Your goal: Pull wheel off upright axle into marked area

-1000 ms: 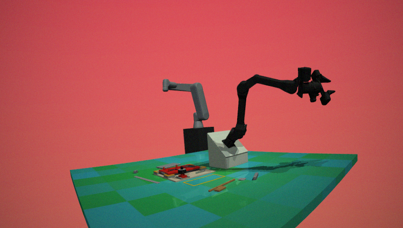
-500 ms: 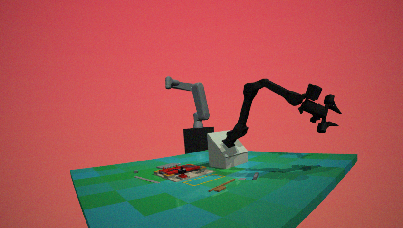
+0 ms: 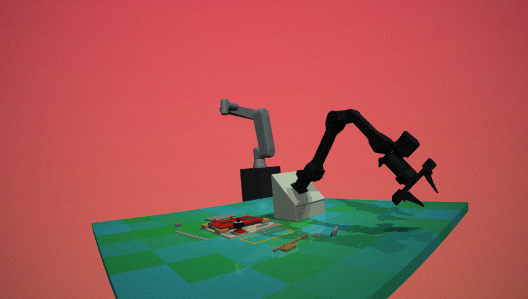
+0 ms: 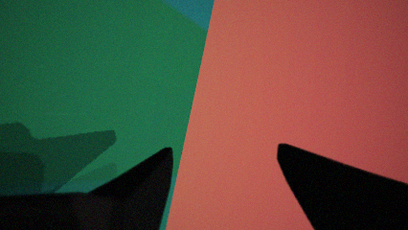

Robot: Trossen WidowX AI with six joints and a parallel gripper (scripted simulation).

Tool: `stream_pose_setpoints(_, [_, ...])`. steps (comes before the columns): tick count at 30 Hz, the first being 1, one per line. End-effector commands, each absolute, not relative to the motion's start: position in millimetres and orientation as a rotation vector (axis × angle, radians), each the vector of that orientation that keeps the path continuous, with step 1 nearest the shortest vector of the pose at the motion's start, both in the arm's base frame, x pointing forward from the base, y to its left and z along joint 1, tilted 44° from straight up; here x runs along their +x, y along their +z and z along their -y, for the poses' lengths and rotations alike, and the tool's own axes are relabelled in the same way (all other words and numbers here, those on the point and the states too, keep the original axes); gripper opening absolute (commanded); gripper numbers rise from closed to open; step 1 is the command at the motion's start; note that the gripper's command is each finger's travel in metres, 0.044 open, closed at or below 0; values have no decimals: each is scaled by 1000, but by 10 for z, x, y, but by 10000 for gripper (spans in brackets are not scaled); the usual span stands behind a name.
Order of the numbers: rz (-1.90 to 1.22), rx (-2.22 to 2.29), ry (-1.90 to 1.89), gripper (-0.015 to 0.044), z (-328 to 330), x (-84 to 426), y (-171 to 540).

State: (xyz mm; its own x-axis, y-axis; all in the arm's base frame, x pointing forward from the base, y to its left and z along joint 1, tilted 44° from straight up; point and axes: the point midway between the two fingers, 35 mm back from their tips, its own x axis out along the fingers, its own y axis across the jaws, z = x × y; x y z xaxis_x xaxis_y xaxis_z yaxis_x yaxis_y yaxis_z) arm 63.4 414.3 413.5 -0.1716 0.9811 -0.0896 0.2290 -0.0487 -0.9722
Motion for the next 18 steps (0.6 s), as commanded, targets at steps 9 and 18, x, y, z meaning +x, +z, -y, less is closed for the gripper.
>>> stream_pose_setpoints(9, [794, -1340, 1450, 300, -3881, 1885, 3294])
stream_pose_setpoints(18, [294, -1213, 1456, 300, -3413, 2730, 2681])
